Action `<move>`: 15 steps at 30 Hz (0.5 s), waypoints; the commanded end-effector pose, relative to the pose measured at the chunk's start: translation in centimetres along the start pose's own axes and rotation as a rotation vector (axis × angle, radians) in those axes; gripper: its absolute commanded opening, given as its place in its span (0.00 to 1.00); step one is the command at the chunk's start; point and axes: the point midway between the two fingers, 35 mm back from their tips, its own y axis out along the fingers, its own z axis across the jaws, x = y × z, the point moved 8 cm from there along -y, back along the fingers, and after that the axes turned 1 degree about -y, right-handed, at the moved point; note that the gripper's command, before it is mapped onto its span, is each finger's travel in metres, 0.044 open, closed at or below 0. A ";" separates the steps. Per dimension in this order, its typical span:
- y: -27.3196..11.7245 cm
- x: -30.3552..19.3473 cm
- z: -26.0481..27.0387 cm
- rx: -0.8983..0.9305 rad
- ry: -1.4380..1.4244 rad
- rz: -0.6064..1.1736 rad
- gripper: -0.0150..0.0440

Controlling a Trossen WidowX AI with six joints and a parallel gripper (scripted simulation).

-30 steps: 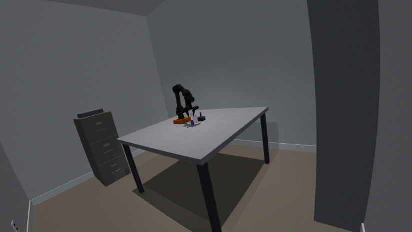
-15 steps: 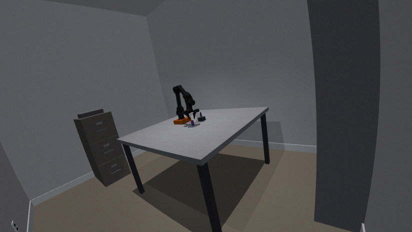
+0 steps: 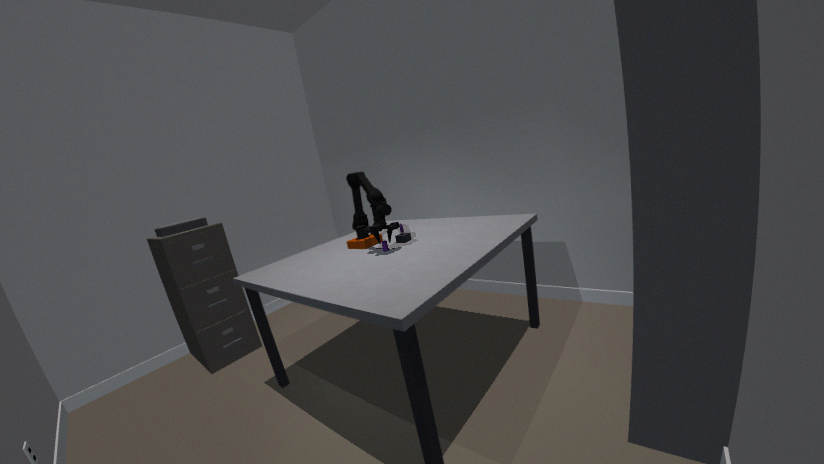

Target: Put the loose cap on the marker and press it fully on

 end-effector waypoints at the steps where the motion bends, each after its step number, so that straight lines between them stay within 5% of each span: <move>1: 0.8 -0.1 -0.2 -0.011 -0.002 0.002 0.68; 15: 2.6 -0.3 -0.3 -0.011 -0.002 0.002 0.64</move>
